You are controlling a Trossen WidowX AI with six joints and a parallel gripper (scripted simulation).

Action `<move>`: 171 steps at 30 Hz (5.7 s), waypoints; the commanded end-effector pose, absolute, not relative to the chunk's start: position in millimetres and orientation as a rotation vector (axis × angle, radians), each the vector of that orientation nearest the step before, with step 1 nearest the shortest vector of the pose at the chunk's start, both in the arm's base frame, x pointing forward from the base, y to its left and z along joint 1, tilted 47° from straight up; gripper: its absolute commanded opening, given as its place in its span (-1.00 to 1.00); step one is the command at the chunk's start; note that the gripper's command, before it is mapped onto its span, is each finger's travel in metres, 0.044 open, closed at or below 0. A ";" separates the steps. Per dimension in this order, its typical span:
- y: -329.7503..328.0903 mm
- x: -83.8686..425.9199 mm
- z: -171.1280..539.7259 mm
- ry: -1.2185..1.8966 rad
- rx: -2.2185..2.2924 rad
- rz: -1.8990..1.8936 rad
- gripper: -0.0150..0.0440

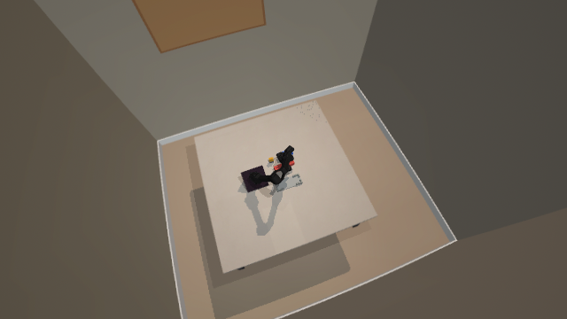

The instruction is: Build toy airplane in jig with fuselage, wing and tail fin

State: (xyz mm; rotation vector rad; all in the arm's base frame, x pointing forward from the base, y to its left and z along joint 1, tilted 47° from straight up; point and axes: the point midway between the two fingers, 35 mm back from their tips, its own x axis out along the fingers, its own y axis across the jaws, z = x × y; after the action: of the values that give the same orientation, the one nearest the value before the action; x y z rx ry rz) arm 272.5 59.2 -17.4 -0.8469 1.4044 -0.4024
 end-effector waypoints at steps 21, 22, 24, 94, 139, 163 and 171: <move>112.4 257.5 36.9 1.396 -0.839 -0.403 -0.49; 114.2 256.5 39.4 1.396 -0.840 -0.403 -0.49; 117.5 254.4 43.9 1.396 -0.840 -0.405 -0.49; -23.4 268.5 94.7 1.381 -0.814 -0.437 0.18; -50.9 275.7 69.6 1.381 -0.806 -0.441 -0.03; 0.6 268.6 113.8 1.385 -0.804 -0.428 1.00; 27.1 260.2 140.1 1.383 -0.813 -0.435 1.00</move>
State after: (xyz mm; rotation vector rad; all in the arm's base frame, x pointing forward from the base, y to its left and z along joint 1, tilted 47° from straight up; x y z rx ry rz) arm 262.7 23.4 135.8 -0.8157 1.3721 -0.4257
